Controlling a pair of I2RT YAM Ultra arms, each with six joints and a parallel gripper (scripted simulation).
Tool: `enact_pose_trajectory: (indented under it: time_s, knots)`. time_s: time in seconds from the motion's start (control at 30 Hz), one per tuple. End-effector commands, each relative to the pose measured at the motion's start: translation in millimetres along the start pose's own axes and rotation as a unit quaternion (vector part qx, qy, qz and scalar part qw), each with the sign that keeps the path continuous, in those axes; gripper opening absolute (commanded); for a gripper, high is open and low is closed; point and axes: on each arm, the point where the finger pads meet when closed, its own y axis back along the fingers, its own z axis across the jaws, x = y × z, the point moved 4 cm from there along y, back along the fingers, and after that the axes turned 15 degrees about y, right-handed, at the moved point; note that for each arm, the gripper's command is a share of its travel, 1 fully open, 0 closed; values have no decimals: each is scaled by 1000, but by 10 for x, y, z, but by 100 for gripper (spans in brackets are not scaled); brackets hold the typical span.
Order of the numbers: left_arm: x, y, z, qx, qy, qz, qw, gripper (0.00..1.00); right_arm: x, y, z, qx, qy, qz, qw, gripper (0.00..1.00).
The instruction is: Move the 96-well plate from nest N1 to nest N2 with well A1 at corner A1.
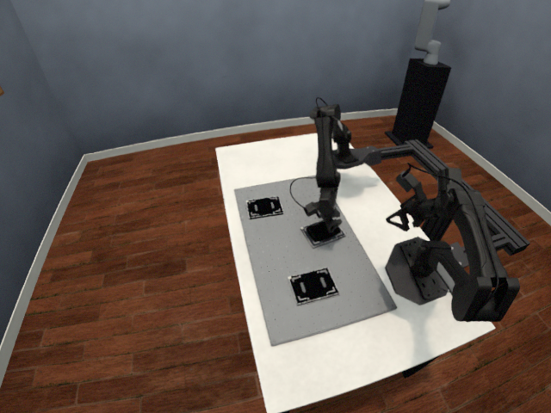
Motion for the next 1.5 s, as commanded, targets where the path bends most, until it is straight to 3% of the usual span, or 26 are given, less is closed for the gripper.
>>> enact_pose_trajectory:
  time_s: [0.0,0.83,0.87,1.0,1.13,1.47]
  knots:
    - [-64,41,-8,3,6,-11,1000,100,8,-113,-39,5,1,1,1000,100]
    - [-64,41,-8,3,6,-11,1000,100,21,-317,-50,8,1,4,1000,100]
    - [-64,41,-8,3,6,-11,1000,100,21,-317,-50,8,1,4,1000,96]
    - [-64,41,-8,3,6,-11,1000,100,-13,-263,-6,0,-1,-1,1000,96]
    - [-64,41,-8,3,6,-11,1000,100,-10,-299,-35,7,0,2,1000,87]
    - [-64,41,-8,3,6,-11,1000,100,-38,-283,-16,6,-1,2,1000,76]
